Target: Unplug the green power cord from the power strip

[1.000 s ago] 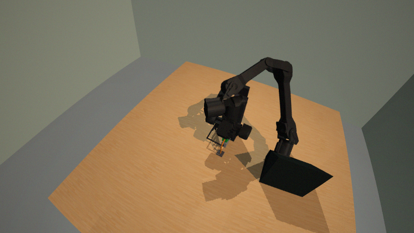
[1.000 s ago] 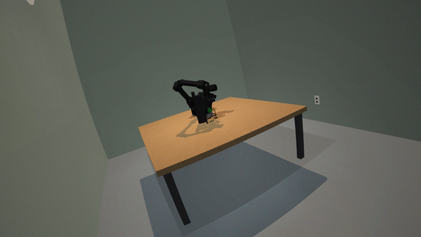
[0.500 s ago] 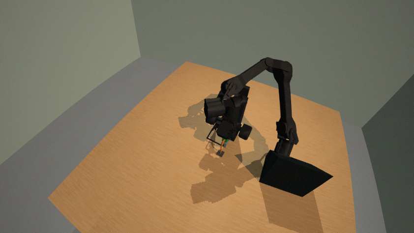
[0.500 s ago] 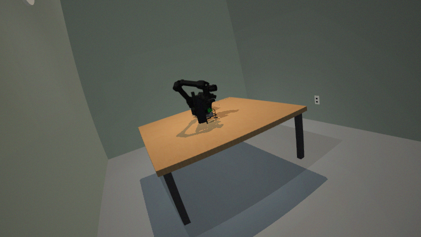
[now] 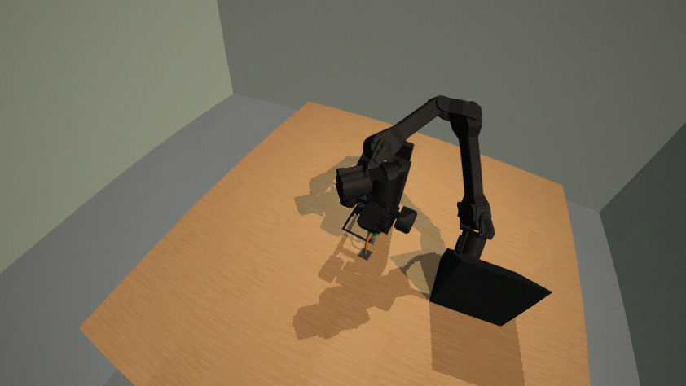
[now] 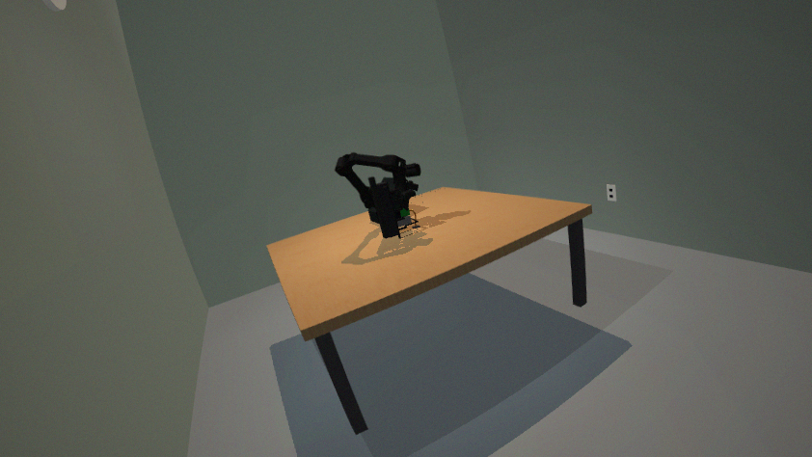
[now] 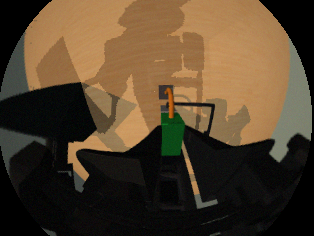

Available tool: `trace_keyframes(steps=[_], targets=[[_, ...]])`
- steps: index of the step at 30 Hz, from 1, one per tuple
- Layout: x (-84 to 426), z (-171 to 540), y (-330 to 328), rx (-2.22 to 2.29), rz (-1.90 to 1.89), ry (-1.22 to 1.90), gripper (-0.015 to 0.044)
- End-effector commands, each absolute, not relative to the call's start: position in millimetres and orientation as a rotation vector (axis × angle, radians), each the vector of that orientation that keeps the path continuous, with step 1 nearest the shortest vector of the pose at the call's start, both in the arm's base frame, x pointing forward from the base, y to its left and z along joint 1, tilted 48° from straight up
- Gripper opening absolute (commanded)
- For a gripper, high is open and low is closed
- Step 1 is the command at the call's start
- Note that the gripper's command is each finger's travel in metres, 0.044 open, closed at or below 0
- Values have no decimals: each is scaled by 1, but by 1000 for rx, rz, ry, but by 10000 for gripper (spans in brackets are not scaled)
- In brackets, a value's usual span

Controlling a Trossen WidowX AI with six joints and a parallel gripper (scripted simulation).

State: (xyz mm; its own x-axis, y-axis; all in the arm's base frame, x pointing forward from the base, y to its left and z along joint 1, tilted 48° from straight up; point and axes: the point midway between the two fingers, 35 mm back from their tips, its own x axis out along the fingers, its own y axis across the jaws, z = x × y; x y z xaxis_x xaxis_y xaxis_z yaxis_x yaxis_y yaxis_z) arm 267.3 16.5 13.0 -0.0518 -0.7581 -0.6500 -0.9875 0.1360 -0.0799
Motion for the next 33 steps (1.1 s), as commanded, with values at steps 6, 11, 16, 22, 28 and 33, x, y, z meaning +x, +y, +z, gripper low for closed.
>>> trace_keyframes(steps=[6, 11, 16, 22, 28, 33], targets=[[275, -4, 38, -1652, 558, 1829, 0], [276, -9, 45, -1652, 559, 1829, 0], [277, -14, 51, -1652, 559, 1829, 0], [277, -20, 59, -1652, 560, 1830, 0], [274, -19, 52, -1655, 559, 1833, 105], [274, -19, 52, -1655, 559, 1833, 236]])
